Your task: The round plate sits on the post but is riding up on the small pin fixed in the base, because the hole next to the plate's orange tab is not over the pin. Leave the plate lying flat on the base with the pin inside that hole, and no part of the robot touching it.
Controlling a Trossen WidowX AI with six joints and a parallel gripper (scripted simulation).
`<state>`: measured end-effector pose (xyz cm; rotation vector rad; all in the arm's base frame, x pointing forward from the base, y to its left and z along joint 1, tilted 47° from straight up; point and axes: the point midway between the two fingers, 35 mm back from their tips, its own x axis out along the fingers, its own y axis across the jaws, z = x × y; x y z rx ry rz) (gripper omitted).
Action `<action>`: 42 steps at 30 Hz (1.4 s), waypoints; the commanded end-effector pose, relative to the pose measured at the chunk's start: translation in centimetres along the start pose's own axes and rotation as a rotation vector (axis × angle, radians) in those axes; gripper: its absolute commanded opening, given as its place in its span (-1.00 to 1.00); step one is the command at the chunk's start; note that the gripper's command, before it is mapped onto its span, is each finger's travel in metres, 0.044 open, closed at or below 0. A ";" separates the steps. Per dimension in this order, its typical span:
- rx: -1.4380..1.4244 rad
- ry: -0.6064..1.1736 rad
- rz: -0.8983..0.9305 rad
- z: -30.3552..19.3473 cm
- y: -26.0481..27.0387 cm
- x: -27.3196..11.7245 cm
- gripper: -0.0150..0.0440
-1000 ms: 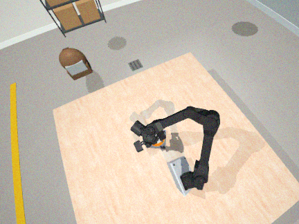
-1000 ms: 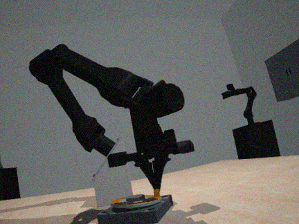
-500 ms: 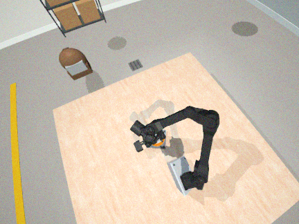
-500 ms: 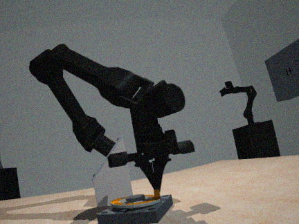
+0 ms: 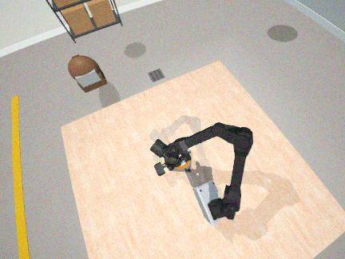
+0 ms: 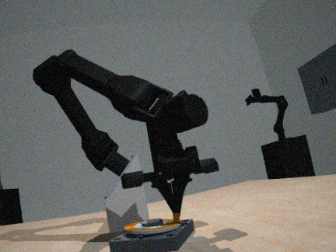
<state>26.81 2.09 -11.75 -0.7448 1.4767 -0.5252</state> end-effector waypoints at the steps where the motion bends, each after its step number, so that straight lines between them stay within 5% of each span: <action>1: 0.011 -0.016 0.000 0.7 0.0 -0.1 -0.49; 42: 0.012 -0.017 -0.001 3.1 -0.8 -0.3 -0.49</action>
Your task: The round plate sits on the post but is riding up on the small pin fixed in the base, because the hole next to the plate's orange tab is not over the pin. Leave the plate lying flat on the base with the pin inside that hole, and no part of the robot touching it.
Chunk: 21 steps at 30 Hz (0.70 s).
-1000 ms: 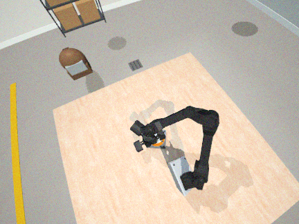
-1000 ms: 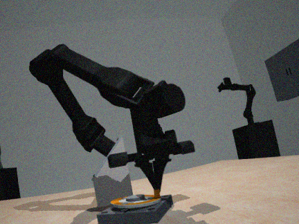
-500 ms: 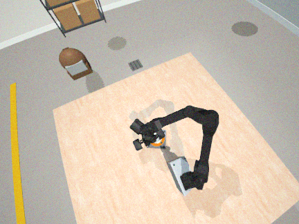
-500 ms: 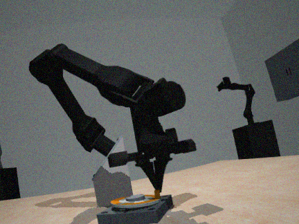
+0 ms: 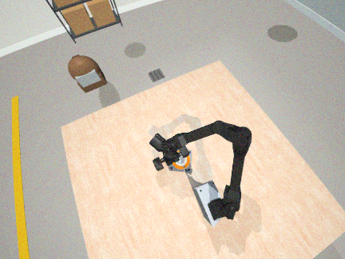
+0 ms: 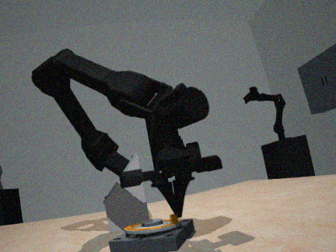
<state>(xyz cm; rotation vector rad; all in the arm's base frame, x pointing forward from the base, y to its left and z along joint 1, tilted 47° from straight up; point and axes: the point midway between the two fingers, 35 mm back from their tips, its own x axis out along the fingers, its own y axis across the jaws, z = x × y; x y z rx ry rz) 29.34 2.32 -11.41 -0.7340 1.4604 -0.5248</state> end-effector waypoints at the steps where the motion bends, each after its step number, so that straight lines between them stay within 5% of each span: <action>1: -0.001 -0.003 -0.005 0.8 -0.4 -0.1 -0.49; 21: 0.000 -0.004 -0.006 2.6 -2.3 -0.2 -0.49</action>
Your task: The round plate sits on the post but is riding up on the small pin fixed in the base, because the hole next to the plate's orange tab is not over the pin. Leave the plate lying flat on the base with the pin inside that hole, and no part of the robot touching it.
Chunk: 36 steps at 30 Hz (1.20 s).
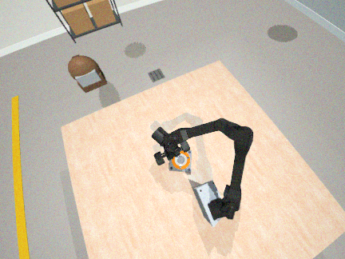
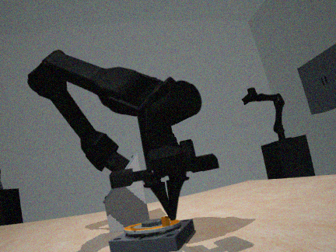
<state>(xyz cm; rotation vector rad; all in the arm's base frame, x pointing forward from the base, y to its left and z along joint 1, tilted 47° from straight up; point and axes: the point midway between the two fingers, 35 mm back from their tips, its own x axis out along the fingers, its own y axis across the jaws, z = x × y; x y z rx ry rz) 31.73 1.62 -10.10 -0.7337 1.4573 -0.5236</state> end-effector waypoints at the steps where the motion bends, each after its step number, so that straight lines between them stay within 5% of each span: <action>1: -0.001 0.000 -0.007 0.4 -0.7 0.0 -0.49; 36: -0.001 0.000 -0.009 1.0 -3.8 -0.2 -0.49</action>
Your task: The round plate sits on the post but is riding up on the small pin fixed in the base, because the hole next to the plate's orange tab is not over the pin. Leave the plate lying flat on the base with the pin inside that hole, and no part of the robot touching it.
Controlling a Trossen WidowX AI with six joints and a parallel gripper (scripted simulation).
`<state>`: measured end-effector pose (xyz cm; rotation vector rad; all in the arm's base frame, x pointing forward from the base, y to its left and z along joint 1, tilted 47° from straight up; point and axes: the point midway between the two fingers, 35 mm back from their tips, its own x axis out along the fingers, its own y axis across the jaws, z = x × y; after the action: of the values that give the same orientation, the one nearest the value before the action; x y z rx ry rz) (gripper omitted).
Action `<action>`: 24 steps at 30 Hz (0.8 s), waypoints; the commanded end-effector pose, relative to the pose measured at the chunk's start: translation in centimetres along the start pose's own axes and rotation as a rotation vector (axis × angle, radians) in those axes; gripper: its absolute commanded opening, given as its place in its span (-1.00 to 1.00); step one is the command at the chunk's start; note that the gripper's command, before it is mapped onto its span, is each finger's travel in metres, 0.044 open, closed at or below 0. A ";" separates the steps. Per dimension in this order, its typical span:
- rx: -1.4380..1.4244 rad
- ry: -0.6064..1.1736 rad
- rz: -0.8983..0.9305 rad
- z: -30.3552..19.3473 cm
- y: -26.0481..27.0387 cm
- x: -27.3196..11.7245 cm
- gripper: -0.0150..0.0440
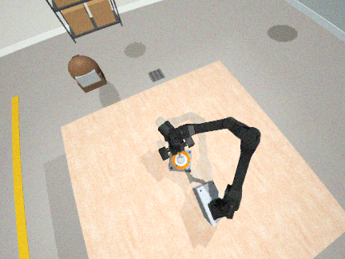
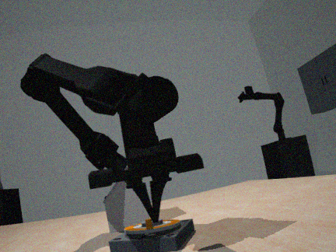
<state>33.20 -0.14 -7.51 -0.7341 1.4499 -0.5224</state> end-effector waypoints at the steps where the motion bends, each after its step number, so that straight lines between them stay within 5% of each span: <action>1: -0.003 0.007 -0.008 -0.2 -0.6 0.2 -0.49; 14: -0.003 0.007 -0.008 -0.3 -1.4 0.3 -0.49; 24: -0.003 0.007 -0.005 -0.5 -1.2 -4.1 -0.49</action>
<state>32.71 0.95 -4.70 -0.7515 1.4584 -0.5251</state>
